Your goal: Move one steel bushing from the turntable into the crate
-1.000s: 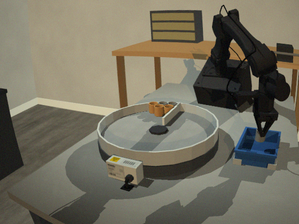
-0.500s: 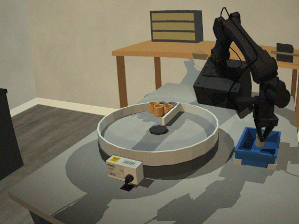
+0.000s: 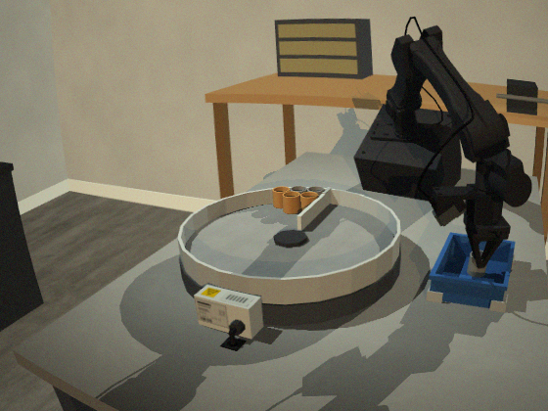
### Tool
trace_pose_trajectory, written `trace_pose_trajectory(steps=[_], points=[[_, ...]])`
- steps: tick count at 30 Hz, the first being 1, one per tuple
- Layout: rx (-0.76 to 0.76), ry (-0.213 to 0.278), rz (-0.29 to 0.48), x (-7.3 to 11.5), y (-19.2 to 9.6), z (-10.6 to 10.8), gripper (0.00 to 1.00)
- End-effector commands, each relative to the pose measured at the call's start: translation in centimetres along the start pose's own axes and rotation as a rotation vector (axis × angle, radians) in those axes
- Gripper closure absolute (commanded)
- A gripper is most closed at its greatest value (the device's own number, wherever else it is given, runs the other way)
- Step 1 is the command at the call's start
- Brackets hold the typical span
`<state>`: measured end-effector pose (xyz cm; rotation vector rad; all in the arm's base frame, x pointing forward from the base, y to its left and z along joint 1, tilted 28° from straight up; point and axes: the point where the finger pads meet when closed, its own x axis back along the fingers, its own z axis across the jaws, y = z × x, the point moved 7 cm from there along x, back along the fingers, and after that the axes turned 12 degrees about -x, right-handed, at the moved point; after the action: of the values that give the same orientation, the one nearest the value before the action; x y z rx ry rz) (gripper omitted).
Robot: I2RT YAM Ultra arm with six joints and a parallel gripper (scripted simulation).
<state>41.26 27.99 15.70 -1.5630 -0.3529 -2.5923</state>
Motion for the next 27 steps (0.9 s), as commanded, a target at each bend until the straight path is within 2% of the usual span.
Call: trace_pose_trajectory(steps=[1, 27], points=[[0.007, 0.010, 0.004, 0.46, -0.05, -0.05, 1.00], [0.004, 0.017, 0.006, 0.70, -0.06, 0.23, 1.00]])
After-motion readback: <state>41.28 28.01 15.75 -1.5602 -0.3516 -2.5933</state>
